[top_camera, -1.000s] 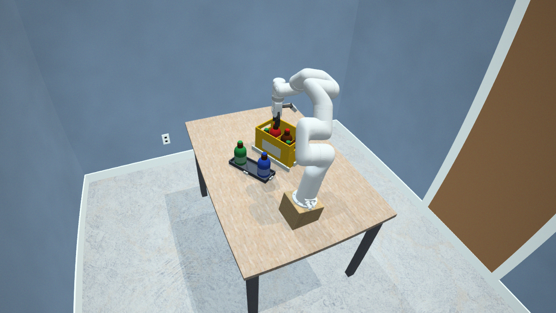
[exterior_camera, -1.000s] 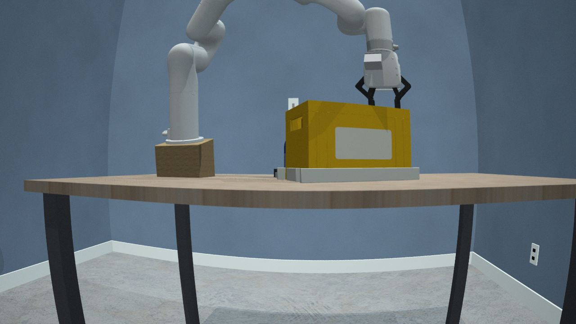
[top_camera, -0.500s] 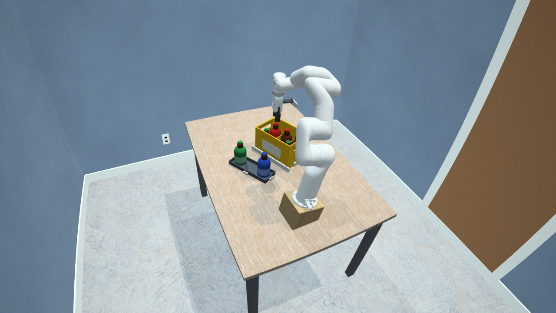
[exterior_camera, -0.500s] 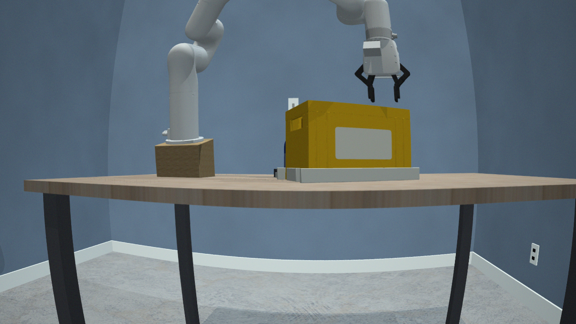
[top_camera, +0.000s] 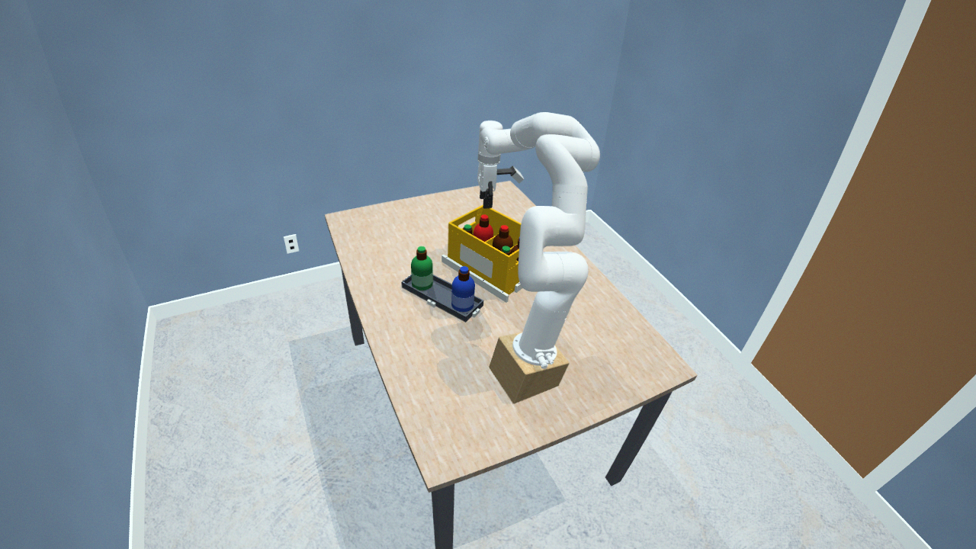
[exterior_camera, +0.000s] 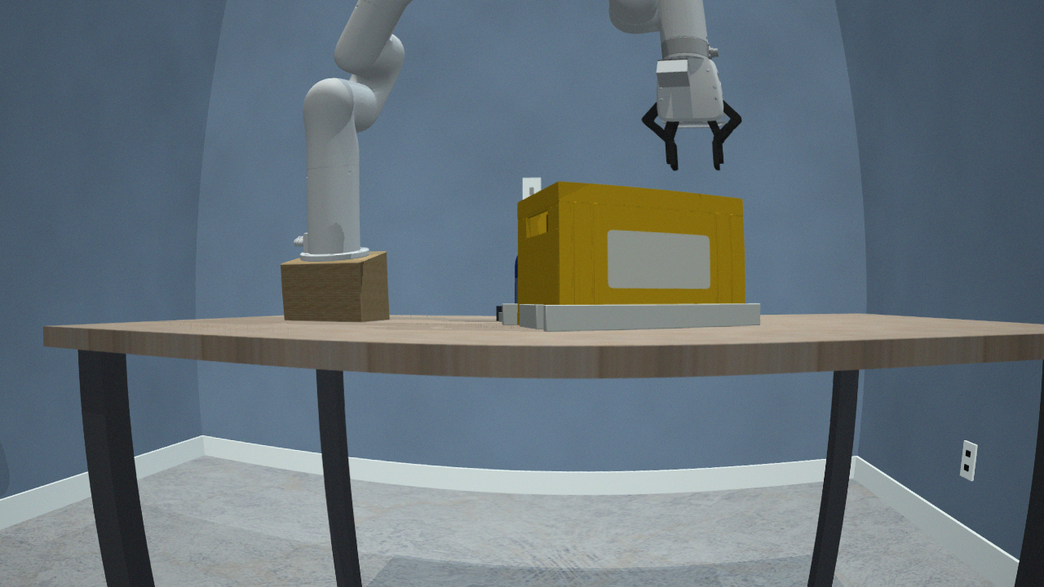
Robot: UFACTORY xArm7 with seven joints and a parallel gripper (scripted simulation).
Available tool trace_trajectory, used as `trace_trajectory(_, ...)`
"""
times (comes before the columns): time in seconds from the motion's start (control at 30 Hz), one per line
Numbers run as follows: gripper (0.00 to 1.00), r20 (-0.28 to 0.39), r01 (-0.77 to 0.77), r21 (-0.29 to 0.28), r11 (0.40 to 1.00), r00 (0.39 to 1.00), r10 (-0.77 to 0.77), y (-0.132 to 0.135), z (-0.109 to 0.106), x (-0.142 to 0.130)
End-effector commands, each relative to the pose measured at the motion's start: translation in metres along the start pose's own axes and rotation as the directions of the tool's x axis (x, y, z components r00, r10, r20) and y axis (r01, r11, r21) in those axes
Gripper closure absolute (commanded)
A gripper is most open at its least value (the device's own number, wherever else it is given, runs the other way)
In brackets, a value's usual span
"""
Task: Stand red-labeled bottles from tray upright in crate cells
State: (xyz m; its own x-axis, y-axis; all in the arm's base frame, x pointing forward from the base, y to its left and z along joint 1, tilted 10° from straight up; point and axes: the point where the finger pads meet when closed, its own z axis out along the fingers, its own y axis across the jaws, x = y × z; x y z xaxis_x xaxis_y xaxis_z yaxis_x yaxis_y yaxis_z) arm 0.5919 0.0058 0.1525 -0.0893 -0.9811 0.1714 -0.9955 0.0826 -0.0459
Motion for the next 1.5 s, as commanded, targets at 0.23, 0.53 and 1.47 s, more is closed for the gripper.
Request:
trace_trajectory(0.23, 0.35, 0.001, 0.000, 0.005, 1.000, 1.000, 0.000, -0.0013, -0.0062, -0.0003)
trace_trajectory(0.53, 1.00, 0.001, 0.000, 0.005, 1.000, 1.000, 0.000, -0.0013, -0.0062, -0.0003)
trace_trajectory(1.47, 1.00, 0.001, 0.000, 0.005, 1.000, 1.000, 0.000, -0.0013, -0.0062, -0.0003)
